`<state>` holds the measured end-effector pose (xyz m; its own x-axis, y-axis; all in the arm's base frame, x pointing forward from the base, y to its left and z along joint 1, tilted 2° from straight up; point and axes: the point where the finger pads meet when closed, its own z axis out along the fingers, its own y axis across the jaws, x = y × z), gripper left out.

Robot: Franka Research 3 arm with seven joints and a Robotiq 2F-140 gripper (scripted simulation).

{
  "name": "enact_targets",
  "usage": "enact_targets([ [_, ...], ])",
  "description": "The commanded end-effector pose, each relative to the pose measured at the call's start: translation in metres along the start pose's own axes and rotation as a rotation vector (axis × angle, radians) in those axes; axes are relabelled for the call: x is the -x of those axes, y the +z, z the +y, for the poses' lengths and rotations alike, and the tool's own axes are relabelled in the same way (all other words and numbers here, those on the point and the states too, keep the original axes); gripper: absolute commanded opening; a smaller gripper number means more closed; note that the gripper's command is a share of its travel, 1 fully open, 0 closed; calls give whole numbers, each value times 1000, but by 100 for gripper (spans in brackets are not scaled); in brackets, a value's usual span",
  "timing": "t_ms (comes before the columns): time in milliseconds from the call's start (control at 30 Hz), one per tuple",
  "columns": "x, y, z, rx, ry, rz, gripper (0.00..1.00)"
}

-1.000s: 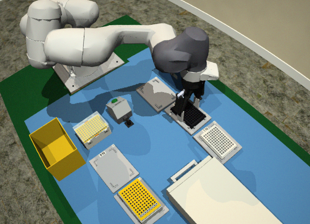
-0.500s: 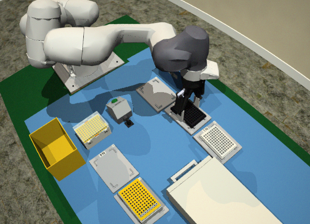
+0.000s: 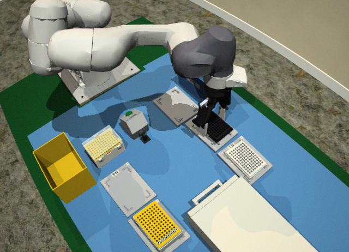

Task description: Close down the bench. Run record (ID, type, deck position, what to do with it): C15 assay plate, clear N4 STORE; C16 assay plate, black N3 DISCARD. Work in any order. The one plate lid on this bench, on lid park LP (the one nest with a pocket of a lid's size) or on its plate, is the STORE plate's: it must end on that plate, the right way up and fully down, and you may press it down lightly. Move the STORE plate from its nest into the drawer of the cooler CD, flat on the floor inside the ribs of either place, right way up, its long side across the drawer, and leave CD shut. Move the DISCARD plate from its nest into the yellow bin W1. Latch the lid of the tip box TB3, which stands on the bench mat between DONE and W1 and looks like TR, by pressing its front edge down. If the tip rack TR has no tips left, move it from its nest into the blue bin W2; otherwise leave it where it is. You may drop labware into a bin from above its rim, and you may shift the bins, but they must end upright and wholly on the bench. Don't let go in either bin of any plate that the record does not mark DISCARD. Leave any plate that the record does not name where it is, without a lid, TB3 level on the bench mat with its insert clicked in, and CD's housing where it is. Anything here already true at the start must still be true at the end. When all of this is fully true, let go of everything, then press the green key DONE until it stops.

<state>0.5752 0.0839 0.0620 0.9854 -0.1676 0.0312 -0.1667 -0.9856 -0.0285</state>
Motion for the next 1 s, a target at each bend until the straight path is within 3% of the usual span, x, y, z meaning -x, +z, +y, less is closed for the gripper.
enact_targets([
  [0, 2, -5, 1, 3, 0, -5, 0],
  [967, 1, -39, 1, 3, 0, -5, 0],
])
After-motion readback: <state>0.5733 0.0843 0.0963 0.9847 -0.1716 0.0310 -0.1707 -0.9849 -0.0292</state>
